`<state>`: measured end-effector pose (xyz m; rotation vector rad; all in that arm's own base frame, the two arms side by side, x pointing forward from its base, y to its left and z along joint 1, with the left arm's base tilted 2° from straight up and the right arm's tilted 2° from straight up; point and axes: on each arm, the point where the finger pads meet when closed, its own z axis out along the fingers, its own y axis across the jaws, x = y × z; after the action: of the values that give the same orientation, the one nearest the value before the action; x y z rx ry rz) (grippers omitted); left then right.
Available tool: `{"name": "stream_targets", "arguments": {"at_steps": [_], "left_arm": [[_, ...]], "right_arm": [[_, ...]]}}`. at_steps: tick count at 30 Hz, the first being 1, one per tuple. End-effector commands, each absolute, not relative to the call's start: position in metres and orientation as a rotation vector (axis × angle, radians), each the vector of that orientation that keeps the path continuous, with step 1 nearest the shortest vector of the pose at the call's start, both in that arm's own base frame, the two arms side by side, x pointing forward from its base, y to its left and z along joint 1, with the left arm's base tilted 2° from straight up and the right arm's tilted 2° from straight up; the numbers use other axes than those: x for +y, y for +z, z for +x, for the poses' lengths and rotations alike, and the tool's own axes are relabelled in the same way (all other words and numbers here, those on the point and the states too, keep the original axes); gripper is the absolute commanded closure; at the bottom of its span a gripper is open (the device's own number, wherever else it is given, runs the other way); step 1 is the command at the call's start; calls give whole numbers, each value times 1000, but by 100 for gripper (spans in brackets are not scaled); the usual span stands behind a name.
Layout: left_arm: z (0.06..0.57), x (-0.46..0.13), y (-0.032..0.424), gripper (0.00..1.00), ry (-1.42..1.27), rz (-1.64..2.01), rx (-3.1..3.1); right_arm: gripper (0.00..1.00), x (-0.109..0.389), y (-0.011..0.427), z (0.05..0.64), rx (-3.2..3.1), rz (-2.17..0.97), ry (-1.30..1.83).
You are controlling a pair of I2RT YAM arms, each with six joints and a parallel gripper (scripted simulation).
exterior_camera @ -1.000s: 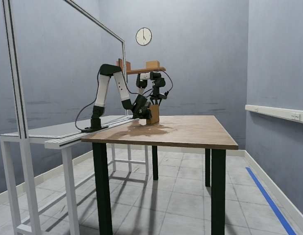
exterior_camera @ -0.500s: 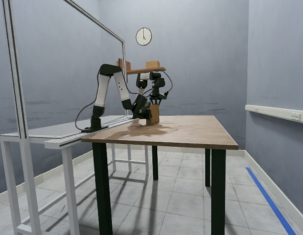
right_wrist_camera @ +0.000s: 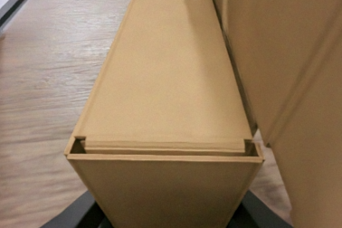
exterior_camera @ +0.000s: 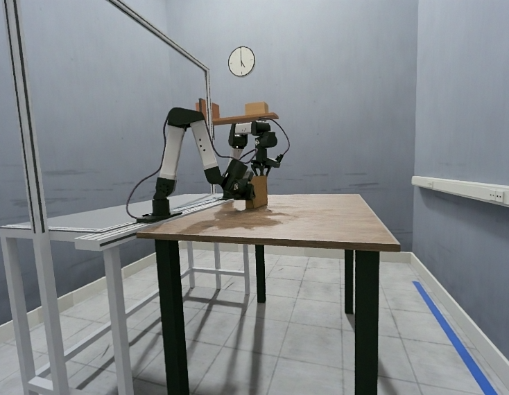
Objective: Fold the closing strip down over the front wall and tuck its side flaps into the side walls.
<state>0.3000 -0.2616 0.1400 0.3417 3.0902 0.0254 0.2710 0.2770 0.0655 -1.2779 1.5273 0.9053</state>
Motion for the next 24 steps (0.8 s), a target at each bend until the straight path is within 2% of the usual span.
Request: {"name": "stream_targets", "arguments": {"at_steps": [1, 24], "left_arm": [[298, -268, 144, 46, 2, 313, 3074], [294, -267, 154, 46, -31, 167, 3062]], "right_arm": [[55, 277, 70, 274, 1514, -1274, 898], [55, 277, 70, 274, 1514, -1274, 898]]}}
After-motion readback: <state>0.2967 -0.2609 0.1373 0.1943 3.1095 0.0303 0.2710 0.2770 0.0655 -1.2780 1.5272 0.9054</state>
